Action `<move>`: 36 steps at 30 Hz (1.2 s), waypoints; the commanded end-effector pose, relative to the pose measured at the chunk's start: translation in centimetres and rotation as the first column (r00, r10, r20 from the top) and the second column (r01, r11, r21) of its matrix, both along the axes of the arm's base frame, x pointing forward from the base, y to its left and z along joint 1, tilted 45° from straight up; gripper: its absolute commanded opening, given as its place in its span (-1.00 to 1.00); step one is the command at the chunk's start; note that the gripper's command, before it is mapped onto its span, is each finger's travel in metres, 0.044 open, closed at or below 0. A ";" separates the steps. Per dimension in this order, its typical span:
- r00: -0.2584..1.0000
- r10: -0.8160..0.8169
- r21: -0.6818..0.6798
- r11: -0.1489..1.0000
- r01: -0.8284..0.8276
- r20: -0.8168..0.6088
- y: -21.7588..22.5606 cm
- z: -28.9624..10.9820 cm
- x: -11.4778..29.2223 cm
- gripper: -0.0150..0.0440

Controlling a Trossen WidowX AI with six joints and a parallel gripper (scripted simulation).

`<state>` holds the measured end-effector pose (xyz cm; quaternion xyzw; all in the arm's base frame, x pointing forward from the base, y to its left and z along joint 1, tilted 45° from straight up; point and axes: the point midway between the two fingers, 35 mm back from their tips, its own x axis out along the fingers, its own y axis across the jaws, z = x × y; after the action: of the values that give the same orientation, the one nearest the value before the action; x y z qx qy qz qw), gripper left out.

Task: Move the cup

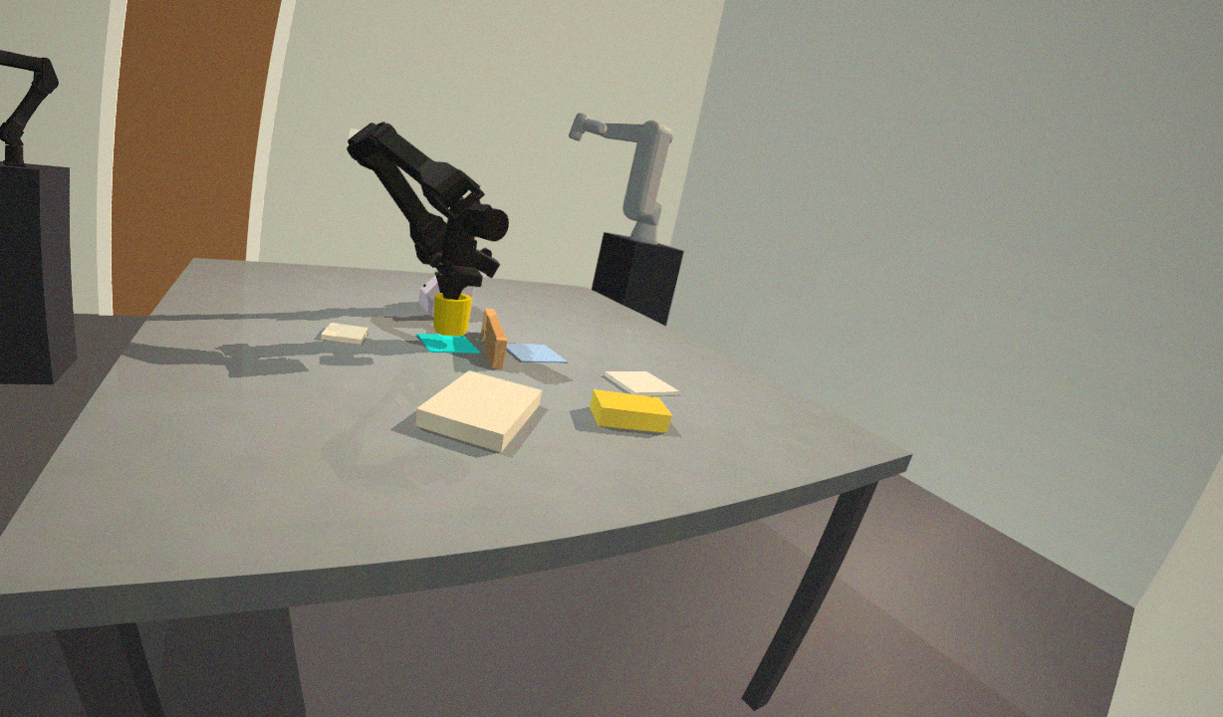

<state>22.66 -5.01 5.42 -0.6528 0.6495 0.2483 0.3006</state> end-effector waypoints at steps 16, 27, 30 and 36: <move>1.000 -0.001 -0.003 1.000 0.001 0.000 -1.2 -1.0 -0.1 -0.49; 1.000 -0.001 -0.003 1.000 0.001 0.000 -1.2 -1.0 -0.1 -0.31; 1.000 -0.001 -0.003 1.000 0.001 0.000 -1.2 -1.0 -0.1 -0.05; 1.000 -0.001 -0.003 1.000 0.001 0.000 -1.2 -1.0 -0.1 0.01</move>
<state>22.57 -6.19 4.41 -0.6535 0.6496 0.2480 0.2992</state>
